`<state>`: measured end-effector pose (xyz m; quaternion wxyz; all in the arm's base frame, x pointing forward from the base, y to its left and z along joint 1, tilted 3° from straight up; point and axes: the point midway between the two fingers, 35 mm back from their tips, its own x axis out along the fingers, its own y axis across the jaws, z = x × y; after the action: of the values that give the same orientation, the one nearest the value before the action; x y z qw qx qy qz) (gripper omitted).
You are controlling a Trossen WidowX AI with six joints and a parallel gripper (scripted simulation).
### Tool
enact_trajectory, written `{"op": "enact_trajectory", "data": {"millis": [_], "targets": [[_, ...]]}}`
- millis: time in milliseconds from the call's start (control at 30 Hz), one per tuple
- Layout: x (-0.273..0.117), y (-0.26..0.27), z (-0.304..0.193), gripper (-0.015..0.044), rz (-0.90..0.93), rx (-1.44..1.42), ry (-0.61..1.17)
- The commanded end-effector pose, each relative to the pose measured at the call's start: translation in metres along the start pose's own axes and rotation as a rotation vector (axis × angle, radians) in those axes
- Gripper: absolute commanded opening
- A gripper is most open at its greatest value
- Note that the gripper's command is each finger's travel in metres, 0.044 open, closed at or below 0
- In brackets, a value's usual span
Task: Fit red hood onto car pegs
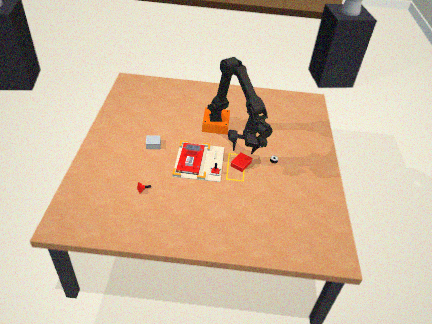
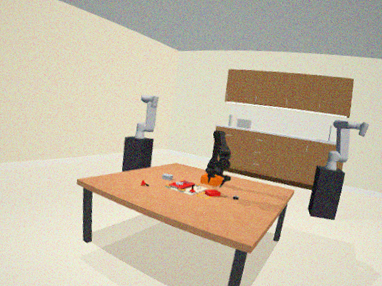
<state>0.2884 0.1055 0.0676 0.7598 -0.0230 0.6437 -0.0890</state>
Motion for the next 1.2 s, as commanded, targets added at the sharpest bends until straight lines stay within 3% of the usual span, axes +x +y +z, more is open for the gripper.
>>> {"op": "enact_trajectory", "data": {"millis": [0, 1167], "targets": [[-0.009, -0.008, 0.014, 0.0440, 0.153, 0.629, 0.146], [0.008, -0.005, 0.013, 0.0440, 0.153, 0.629, 0.146]]}}
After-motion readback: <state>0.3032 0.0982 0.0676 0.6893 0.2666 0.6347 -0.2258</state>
